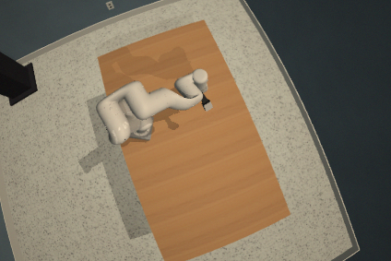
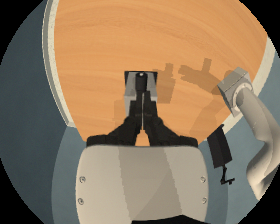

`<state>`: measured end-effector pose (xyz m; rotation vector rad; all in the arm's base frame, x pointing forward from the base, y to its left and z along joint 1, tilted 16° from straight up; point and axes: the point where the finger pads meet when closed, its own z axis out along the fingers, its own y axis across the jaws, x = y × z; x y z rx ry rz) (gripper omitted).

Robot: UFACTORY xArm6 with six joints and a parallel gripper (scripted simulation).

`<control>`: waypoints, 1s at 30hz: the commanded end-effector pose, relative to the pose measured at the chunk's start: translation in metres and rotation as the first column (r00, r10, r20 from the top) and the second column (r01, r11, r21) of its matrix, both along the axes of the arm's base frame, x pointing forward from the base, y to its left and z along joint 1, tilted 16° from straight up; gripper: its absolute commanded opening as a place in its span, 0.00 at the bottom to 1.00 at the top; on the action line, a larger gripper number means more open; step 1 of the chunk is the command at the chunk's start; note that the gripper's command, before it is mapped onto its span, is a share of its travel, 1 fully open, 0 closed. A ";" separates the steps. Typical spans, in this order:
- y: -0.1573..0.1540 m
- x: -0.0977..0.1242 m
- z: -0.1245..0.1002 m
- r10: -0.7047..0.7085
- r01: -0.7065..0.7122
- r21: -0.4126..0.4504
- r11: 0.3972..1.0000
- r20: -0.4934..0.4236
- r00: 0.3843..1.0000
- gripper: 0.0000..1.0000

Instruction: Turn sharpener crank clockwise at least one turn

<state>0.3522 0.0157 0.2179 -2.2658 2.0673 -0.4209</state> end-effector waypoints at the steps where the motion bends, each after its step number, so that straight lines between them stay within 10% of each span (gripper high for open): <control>1: 0.000 0.001 0.002 0.000 0.000 0.001 1.000 0.004 1.000 0.00; 21: 0.000 0.001 0.002 0.000 0.000 0.001 1.000 0.004 1.000 0.00; 22: 0.000 0.001 0.002 0.000 0.000 0.001 1.000 0.004 1.000 0.54; 30: 0.000 0.001 0.002 0.000 0.000 0.001 1.000 0.004 1.000 0.54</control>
